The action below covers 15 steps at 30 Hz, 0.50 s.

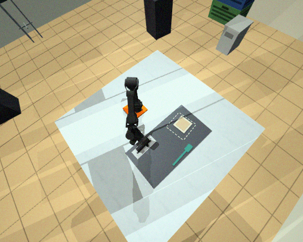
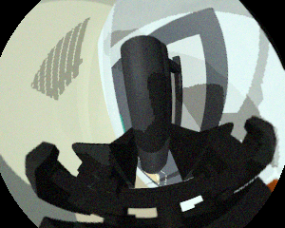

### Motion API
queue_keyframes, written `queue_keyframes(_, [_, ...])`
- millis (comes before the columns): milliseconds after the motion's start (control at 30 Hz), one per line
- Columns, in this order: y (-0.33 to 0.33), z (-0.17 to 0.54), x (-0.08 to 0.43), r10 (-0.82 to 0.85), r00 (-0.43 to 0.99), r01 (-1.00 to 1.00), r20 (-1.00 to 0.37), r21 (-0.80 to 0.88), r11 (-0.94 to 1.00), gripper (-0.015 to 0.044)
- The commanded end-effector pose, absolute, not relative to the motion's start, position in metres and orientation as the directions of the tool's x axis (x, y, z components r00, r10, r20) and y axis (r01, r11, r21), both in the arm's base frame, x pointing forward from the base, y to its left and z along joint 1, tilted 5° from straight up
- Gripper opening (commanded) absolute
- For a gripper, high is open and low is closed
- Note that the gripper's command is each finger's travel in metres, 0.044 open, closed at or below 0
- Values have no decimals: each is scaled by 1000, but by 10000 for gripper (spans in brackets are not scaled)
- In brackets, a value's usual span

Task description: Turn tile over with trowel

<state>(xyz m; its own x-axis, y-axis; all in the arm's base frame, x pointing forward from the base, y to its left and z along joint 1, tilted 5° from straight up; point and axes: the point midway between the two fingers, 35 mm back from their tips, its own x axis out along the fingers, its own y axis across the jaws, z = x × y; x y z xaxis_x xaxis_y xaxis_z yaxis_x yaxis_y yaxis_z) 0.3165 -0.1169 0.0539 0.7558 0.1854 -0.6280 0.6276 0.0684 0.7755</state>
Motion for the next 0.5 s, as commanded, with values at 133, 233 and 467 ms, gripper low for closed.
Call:
queue_keyframes(133, [-116, 55, 317, 188, 760, 622, -622, 780, 69, 289])
queue_keyframes(233, [-116, 55, 317, 188, 760, 622, -622, 780, 69, 300])
queue_keyframes(467, [-117, 55, 317, 188, 760, 622, -623, 780, 69, 300])
